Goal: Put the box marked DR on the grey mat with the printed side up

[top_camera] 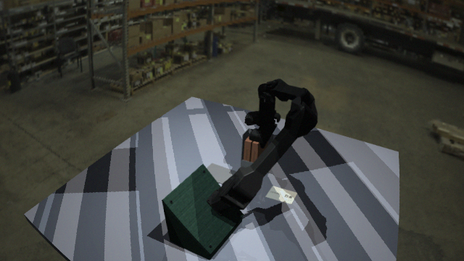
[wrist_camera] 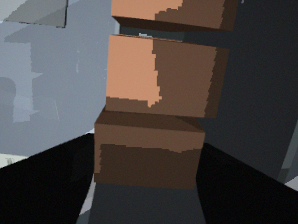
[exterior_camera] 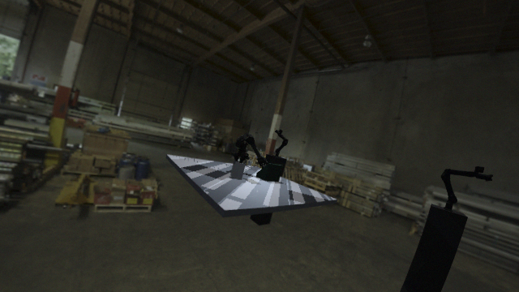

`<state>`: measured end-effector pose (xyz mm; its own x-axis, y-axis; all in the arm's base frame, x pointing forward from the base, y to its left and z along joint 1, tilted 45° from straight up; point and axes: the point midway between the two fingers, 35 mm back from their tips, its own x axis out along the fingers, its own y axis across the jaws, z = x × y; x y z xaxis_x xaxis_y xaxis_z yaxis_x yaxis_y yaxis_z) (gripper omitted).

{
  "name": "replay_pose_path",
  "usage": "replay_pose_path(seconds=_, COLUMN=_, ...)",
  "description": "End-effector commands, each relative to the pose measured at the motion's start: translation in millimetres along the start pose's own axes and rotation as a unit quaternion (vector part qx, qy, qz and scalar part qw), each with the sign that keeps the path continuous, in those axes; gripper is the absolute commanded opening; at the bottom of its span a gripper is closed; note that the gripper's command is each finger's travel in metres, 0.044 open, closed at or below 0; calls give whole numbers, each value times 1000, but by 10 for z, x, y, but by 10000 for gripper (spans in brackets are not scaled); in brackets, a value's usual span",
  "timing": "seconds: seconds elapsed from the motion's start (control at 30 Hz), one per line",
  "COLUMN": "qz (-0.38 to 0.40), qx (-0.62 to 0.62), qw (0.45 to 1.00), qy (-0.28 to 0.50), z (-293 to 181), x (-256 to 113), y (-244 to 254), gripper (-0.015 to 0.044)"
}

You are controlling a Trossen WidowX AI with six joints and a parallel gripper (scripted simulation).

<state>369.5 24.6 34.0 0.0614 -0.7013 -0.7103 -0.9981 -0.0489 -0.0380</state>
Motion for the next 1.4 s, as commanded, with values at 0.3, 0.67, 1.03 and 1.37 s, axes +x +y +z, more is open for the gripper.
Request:
replay_pose_path(seconds=0.3, qz=20, qx=-1, qw=1000, qy=0, z=-1, x=1, y=-34, gripper=242)
replay_pose_path(seconds=0.67, qz=8, qx=2, qw=1000, qy=-2, z=-5, x=-273, y=-30, gripper=242)
replay_pose_path(seconds=1.03, qz=3, qx=3, qw=1000, qy=-4, z=-7, x=-636, y=-38, gripper=242)
replay_pose_path(seconds=1.37, qz=4, qx=3, qw=1000, qy=-1, z=-23, x=-572, y=-41, gripper=242)
